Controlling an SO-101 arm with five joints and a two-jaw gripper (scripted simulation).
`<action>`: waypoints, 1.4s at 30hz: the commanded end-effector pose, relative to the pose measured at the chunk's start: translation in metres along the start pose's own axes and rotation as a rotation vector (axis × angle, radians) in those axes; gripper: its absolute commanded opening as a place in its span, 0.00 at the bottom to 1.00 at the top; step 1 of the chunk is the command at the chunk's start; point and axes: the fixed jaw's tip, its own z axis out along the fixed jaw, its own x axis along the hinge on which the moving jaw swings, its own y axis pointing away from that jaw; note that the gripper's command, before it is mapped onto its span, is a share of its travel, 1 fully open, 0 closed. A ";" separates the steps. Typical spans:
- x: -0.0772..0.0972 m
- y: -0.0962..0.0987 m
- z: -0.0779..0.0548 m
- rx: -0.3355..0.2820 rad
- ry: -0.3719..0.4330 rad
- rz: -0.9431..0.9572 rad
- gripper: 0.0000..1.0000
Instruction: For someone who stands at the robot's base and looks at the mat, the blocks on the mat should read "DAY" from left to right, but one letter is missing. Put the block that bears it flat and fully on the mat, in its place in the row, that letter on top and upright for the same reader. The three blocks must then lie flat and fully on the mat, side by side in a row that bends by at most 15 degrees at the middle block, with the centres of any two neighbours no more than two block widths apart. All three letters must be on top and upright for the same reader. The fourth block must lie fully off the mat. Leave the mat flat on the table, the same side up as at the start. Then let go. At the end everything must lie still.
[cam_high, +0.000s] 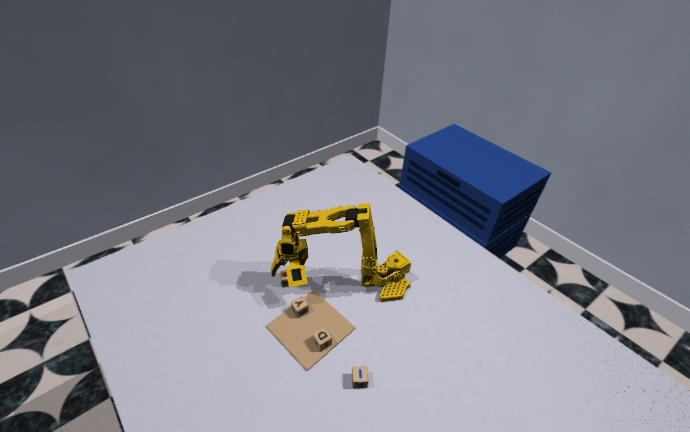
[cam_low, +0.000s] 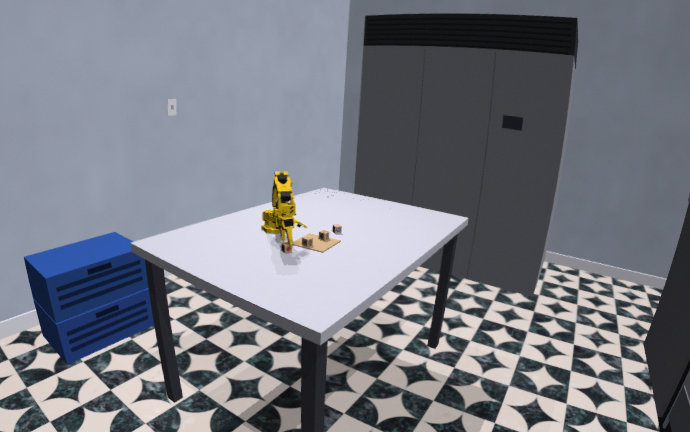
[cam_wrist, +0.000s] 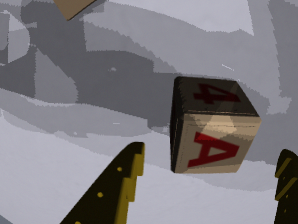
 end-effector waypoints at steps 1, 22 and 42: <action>0.002 -0.006 -0.002 0.049 0.015 0.000 0.35; 0.002 -0.005 0.008 0.049 0.015 0.000 0.35; 0.002 -0.009 0.008 0.049 0.015 0.000 0.28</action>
